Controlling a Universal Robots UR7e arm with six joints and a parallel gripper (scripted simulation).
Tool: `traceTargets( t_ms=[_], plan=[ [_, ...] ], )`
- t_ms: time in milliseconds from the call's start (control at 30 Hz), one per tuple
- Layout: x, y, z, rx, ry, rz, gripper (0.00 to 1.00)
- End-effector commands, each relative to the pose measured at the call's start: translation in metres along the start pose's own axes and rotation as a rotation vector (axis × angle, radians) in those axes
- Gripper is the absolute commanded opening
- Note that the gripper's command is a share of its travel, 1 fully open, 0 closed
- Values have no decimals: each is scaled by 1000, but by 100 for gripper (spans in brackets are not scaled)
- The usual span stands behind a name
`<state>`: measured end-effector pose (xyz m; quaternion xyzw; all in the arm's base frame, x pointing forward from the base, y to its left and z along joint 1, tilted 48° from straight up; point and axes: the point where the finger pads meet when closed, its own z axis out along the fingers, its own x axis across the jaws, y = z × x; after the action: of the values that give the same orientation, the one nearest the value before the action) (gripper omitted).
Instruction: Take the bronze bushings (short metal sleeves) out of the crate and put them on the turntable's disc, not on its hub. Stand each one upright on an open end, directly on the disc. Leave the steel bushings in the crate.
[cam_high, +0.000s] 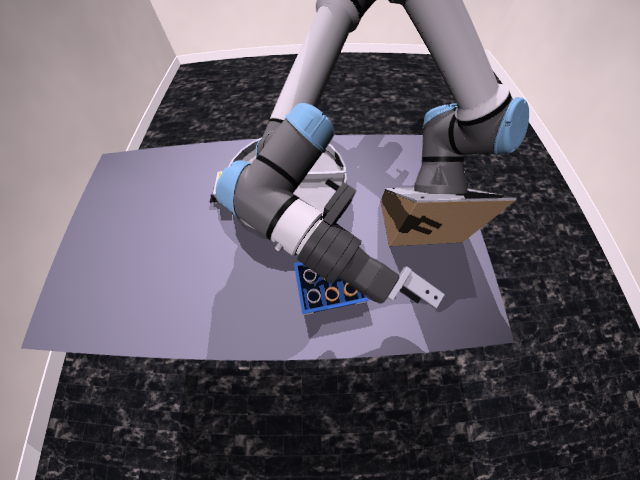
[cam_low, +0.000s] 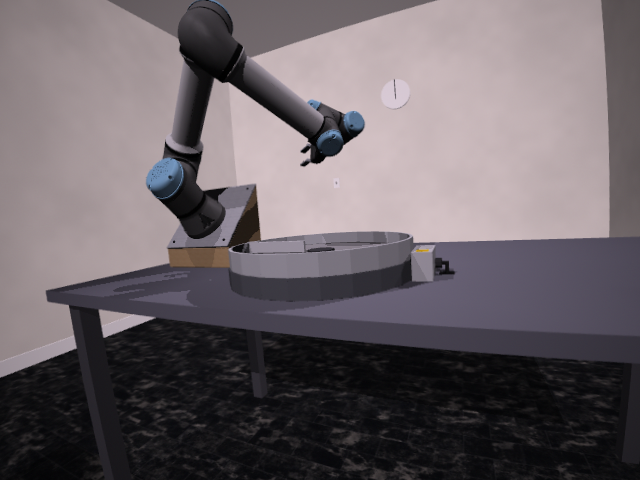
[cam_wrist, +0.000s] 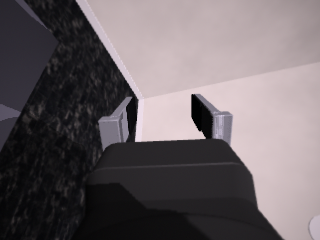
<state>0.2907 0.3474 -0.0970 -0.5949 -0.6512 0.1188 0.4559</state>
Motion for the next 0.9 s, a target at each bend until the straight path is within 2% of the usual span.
traceTargets(
  t_ms=[0, 633, 767, 867],
  plan=[
    [0, 0, 0, -1, 0, -1, 100],
    [0, 0, -1, -2, -2, -1, 100],
    [-5, -2, -5, -11, -16, 0, 100],
    [-12, -5, -13, -27, -45, -1, 100]
  ],
)
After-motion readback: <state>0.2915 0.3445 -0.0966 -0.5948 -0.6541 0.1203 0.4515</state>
